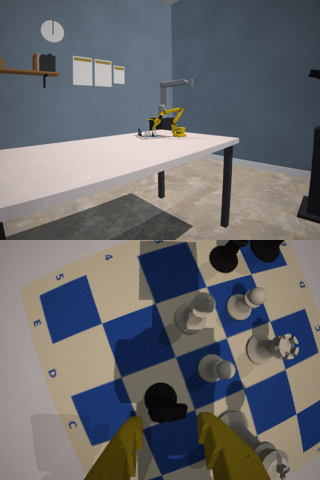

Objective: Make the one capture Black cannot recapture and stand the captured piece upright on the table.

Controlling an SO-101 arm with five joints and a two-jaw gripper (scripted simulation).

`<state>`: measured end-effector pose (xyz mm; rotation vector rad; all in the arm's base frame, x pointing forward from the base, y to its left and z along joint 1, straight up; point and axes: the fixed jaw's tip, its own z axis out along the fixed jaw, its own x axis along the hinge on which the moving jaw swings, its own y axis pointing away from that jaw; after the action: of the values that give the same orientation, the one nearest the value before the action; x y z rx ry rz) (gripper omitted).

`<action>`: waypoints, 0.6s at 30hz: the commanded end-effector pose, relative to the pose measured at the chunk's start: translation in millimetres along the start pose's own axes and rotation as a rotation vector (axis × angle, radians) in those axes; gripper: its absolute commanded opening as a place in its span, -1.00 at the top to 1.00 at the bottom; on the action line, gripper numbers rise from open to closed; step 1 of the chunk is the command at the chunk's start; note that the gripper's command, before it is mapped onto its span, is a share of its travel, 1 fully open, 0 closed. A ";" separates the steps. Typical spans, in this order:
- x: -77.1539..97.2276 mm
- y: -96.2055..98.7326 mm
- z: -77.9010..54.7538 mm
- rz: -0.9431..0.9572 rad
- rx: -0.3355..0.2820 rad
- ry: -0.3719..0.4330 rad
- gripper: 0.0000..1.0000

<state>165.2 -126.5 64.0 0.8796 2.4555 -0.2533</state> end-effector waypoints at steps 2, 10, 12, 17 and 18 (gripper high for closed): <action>6.3 -1.8 9.5 0.018 0.004 0.009 0.73; 15.9 -1.7 25.4 0.018 0.004 0.010 0.73; 17.5 -1.7 28.2 0.018 0.004 0.010 0.73; 19.8 -1.7 31.7 0.018 0.004 0.010 0.73; 19.8 -1.7 31.7 0.018 0.004 0.010 0.73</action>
<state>166.7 -127.8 31.9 0.8781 2.4512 -0.2550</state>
